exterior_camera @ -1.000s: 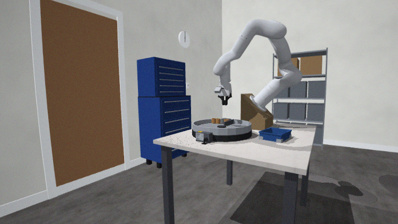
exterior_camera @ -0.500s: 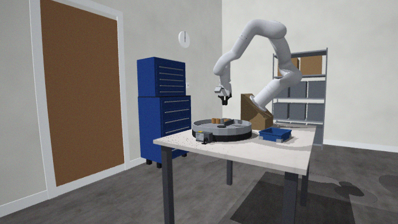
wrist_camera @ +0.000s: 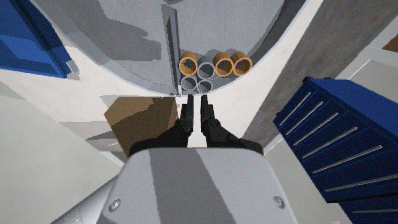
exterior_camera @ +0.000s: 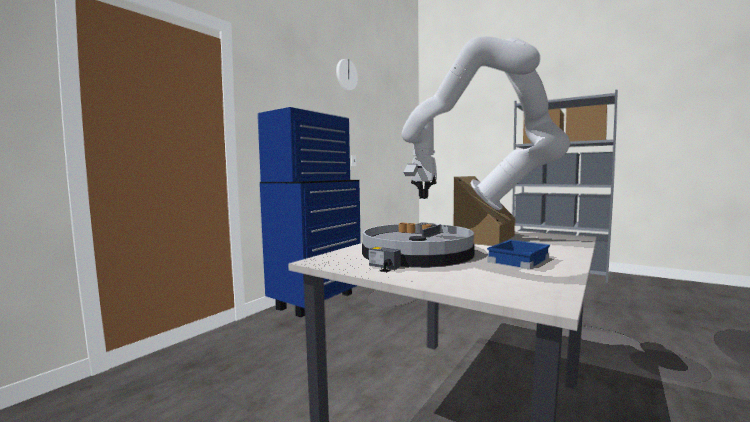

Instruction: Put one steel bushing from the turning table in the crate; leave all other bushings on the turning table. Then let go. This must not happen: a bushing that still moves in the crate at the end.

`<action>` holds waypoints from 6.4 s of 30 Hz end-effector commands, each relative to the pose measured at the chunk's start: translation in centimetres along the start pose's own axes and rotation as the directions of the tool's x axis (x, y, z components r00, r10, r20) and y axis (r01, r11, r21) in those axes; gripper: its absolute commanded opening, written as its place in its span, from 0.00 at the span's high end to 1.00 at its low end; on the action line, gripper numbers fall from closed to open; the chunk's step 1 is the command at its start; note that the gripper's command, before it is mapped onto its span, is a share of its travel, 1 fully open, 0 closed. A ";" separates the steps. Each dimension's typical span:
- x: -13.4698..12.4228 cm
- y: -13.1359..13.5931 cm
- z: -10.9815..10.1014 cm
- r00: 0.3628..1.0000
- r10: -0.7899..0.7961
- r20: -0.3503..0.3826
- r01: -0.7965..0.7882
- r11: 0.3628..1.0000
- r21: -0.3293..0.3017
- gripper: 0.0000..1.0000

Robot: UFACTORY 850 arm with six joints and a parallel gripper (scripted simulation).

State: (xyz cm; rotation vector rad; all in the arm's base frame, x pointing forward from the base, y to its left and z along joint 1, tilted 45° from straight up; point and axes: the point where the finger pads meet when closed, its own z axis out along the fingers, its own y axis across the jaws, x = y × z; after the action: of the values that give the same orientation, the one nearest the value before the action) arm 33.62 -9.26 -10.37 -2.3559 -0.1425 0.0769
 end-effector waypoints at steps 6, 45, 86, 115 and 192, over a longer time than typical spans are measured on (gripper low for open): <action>-1.0 0.9 1.8 0.988 -0.001 0.154 0.003 1.000 -0.011 0.90; -4.1 3.6 7.8 0.773 0.002 0.634 0.005 1.000 -0.009 0.90; -3.9 3.6 10.2 0.775 -0.003 0.632 0.003 1.000 0.000 0.90; -3.9 3.6 11.4 0.775 -0.003 0.632 0.003 1.000 0.000 1.00; -4.0 3.6 4.6 0.775 -0.003 0.632 0.003 1.000 0.000 1.00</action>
State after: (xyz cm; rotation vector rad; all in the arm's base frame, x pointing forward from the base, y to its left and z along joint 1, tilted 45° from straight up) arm 29.45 -8.99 -16.17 -2.2361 -0.4735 0.8801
